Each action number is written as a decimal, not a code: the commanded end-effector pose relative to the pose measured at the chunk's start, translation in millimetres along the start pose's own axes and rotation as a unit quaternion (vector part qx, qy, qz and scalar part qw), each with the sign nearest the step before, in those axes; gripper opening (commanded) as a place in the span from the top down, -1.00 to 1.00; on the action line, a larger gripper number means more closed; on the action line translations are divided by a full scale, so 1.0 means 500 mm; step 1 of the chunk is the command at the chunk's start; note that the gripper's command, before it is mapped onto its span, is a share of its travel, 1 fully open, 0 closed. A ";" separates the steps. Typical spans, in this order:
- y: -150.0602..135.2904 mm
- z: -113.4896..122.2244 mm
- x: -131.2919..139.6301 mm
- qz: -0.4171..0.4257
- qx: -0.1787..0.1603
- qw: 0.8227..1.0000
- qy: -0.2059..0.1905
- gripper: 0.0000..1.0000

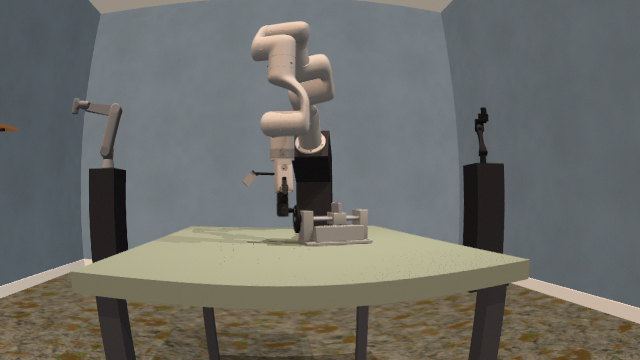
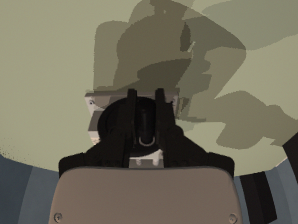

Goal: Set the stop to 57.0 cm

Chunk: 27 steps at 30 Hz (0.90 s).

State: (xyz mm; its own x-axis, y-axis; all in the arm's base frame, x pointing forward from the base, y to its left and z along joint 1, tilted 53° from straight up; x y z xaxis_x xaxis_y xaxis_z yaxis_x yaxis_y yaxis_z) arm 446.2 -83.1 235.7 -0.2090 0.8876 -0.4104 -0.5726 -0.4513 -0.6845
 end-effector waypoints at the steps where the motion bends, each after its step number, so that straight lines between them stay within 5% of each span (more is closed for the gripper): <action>1: -0.004 0.001 -0.001 0.000 -0.002 1.000 0.001 0.88; 27: -0.028 0.006 -0.007 0.000 -0.002 1.000 0.001 0.88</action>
Point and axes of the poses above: the point where the finger pads meet when closed, its own z axis back along the fingers, its own y axis across the jaws, x = y × z, the point moved 4 cm from there along z, back along the fingers, and after that the axes turned 12 degrees about z, right-handed, at the moved point
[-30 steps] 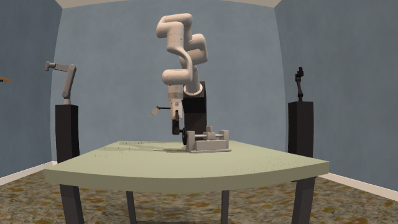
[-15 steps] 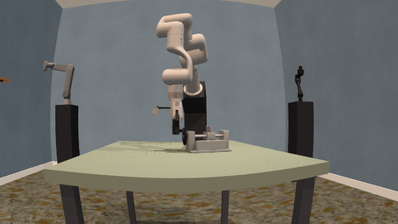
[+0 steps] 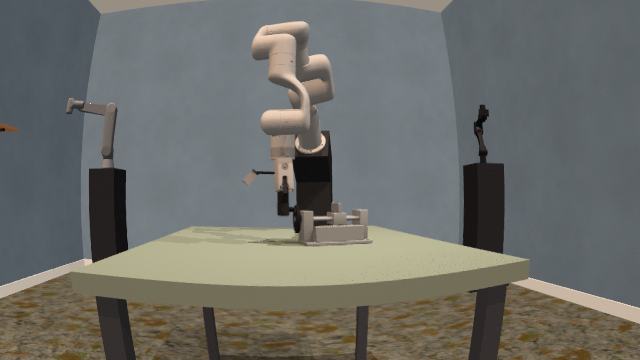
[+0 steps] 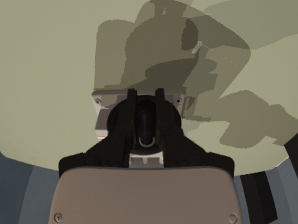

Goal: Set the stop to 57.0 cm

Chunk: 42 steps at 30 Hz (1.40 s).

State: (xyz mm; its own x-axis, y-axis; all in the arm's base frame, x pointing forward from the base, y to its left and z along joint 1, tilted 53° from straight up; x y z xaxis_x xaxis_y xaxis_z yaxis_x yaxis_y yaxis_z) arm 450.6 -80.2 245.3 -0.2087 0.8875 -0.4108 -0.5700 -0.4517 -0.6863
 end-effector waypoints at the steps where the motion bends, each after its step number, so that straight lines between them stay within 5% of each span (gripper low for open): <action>1: -0.011 0.001 -0.003 0.000 0.000 1.000 0.001 0.88; 42: -0.063 -0.045 -0.014 0.000 0.000 1.000 0.000 0.88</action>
State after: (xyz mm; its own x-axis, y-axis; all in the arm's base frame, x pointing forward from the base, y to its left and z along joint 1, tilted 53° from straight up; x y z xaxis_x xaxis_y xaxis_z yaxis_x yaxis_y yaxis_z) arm 487.3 -73.7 256.6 -0.2064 0.8871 -0.4128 -0.5692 -0.4520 -0.6868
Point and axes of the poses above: the point where the finger pads meet when closed, its own z axis back along the fingers, its own y axis across the jaws, x = y × z, the point moved 4 cm from there along z, back along the fingers, and after that the axes turned 12 degrees about z, right-handed, at the moved point
